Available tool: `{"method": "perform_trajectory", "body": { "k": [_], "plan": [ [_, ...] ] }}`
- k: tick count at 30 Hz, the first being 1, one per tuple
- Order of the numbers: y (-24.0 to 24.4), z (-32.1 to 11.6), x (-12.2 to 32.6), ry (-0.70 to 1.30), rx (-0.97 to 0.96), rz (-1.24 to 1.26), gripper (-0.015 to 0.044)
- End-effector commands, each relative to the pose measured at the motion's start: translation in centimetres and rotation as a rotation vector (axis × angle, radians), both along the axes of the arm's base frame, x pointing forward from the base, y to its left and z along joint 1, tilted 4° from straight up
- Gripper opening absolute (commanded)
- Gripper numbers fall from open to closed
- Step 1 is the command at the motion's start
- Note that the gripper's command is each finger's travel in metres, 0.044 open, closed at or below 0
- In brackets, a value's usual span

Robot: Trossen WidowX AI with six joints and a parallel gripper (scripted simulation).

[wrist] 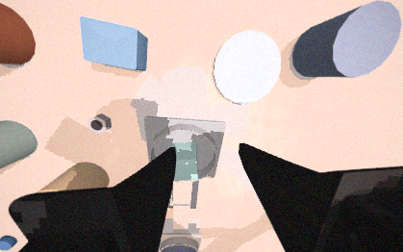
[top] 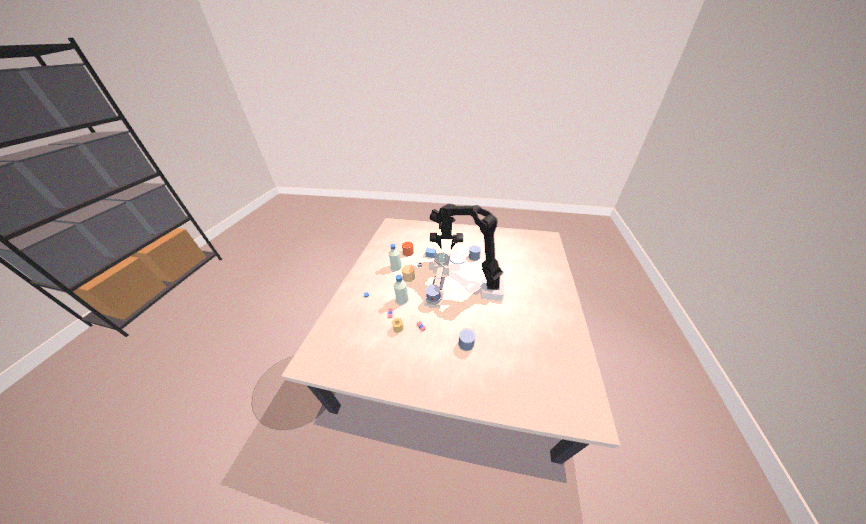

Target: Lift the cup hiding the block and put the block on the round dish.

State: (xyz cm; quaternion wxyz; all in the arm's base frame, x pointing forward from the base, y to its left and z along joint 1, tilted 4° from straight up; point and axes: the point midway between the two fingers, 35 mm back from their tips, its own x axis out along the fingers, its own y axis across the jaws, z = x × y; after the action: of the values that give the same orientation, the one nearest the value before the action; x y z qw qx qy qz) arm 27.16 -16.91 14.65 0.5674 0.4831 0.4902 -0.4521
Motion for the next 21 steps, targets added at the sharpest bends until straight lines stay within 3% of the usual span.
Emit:
{"method": "perform_trajectory", "body": {
  "k": [1,21],
  "plan": [
    [3.6,1.0,2.0,0.011,0.01,0.009,0.026],
    [3.5,-1.4,2.2,0.011,0.01,0.009,0.026]
  ]
}}
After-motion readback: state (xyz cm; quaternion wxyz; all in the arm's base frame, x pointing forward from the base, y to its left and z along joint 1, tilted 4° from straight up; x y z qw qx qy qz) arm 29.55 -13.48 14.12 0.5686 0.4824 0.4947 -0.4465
